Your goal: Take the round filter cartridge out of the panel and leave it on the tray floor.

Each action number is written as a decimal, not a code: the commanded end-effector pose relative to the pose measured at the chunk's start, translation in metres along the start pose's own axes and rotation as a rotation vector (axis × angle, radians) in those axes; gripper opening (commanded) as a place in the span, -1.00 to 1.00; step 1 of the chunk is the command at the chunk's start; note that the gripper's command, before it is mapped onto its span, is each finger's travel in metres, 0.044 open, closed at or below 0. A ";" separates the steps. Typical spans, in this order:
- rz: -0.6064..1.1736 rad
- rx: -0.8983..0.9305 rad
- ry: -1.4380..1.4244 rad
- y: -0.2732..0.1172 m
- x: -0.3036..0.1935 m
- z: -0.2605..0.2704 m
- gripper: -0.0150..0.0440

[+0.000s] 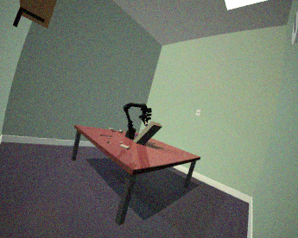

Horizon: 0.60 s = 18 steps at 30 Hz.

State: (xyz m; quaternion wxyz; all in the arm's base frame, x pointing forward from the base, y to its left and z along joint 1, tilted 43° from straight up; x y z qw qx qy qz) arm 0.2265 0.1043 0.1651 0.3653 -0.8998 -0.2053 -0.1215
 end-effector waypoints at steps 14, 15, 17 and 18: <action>0.000 -0.001 0.007 -0.001 0.010 0.067 -0.49; 0.000 -0.001 0.007 0.000 0.010 0.072 -0.49; 0.000 -0.001 0.007 0.002 0.010 0.082 -0.49; 0.000 -0.001 0.008 0.003 0.009 0.086 -0.49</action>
Point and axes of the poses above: the point midway between the two fingers, 35 mm back from their tips, its own y axis out along the fingers, its own z axis across the jaws, x = y × z, the point moved 2 cm from there along -y, back along the fingers, and after that the axes turned 6 degrees about -y, right-handed, at the moved point
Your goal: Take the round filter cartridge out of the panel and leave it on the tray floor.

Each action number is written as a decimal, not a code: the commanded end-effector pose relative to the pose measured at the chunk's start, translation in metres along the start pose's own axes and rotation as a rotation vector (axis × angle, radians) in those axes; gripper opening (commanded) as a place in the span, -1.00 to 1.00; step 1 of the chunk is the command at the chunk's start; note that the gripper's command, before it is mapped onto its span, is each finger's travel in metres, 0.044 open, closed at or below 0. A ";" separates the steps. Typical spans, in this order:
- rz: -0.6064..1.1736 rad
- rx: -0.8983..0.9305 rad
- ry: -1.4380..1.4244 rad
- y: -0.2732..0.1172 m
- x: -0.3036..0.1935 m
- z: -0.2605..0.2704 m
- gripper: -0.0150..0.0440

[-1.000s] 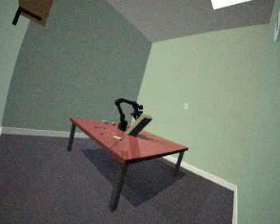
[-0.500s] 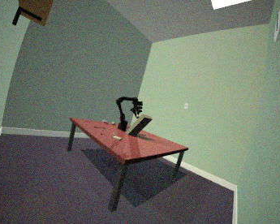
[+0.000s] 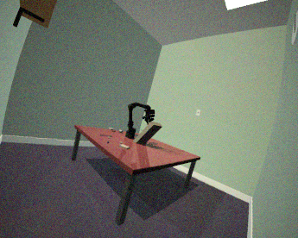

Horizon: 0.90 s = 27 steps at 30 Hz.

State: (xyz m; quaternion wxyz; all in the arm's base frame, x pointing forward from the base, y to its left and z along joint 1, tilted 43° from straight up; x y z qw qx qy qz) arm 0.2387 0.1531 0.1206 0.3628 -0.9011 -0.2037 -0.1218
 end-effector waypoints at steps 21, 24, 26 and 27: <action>0.012 0.368 -0.605 -0.030 -0.048 0.121 -0.49; -0.005 0.434 -0.720 -0.037 -0.058 0.138 -0.49; -0.020 0.478 -0.798 -0.042 -0.065 0.149 -0.49; -0.028 0.500 -0.837 -0.045 -0.069 0.155 -0.49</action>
Point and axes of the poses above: the point midway between the two fingers, 35 mm back from their tips, its own y axis out along the fingers, its own z axis across the jaws, x = y × z, the point moved 2 cm from there along -y, back along the fingers, and after that the axes turned 6 degrees about -y, right-handed, at the moved point
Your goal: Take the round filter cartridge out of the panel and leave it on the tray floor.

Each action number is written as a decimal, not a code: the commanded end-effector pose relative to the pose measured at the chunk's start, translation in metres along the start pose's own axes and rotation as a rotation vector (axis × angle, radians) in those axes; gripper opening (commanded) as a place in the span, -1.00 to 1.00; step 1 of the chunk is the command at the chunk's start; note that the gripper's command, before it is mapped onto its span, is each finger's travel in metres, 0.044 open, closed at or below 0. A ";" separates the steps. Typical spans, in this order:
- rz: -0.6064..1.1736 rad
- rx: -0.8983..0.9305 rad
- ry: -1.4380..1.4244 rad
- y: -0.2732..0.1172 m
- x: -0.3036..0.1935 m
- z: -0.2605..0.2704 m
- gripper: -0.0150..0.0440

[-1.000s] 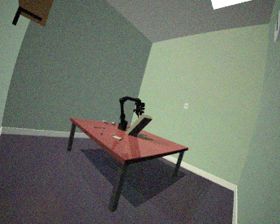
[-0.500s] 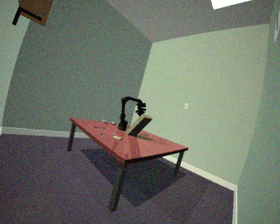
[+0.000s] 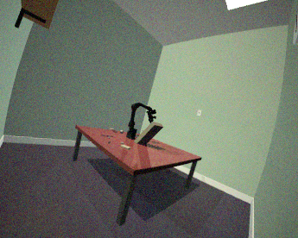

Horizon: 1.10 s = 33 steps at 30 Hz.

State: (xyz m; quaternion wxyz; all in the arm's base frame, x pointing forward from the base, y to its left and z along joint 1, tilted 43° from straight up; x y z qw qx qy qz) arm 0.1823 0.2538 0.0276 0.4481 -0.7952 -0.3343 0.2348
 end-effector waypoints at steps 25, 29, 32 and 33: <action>-0.073 0.280 -0.530 0.040 -0.042 0.131 -0.49; -0.076 0.328 -0.615 0.053 -0.064 0.152 -0.49; -0.077 0.363 -0.678 0.062 -0.082 0.166 -0.49; -0.078 0.374 -0.700 0.065 -0.088 0.170 -0.49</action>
Point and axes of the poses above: the point midway between the two fingers, 35 mm back from their tips, its own y axis out along the fingers, its own z axis across the jaws, x = y × z, the point moved 2 cm from there along -y, back along the fingers, and after that the axes turned 6 degrees about -y, right-handed, at the moved point
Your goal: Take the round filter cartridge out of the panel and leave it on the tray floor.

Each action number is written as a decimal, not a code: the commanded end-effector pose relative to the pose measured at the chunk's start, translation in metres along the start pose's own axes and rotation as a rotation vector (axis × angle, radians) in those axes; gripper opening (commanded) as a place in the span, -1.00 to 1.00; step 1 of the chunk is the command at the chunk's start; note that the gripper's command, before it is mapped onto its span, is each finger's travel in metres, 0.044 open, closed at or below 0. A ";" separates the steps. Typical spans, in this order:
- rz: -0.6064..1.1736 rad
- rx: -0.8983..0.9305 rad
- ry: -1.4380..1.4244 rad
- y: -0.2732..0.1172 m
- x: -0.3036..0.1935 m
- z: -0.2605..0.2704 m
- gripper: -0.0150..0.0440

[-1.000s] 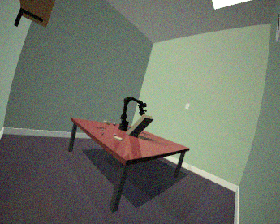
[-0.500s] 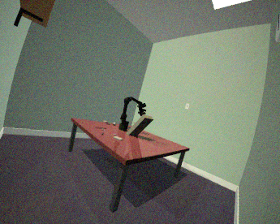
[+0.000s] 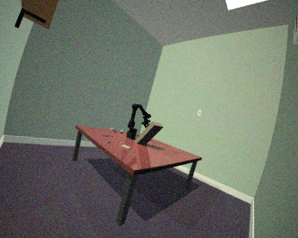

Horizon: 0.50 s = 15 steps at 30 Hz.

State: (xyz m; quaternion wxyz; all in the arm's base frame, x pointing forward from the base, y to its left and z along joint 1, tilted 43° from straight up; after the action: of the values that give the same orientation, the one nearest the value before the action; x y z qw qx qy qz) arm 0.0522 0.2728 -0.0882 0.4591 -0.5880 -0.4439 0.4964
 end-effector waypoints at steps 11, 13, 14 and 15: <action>0.007 0.127 -0.215 0.044 -0.040 0.057 -0.49; 0.007 0.127 -0.215 0.045 -0.040 0.057 -0.49; 0.007 0.127 -0.215 0.047 -0.041 0.057 -0.49; 0.007 0.127 -0.215 0.050 -0.043 0.057 -0.49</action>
State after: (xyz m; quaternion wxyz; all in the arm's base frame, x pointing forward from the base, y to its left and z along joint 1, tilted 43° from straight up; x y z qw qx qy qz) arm -0.0032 0.2347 -0.1280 0.4461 -0.5071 -0.4572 0.5786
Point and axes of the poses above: the point midway between the two fingers, 35 mm back from their tips, its own y axis out along the fingers, its own z axis across the jaws, x = y × z, the point moved 2 cm from there along -y, back along the fingers, and after that the axes turned 6 degrees about -y, right-handed, at the moved point
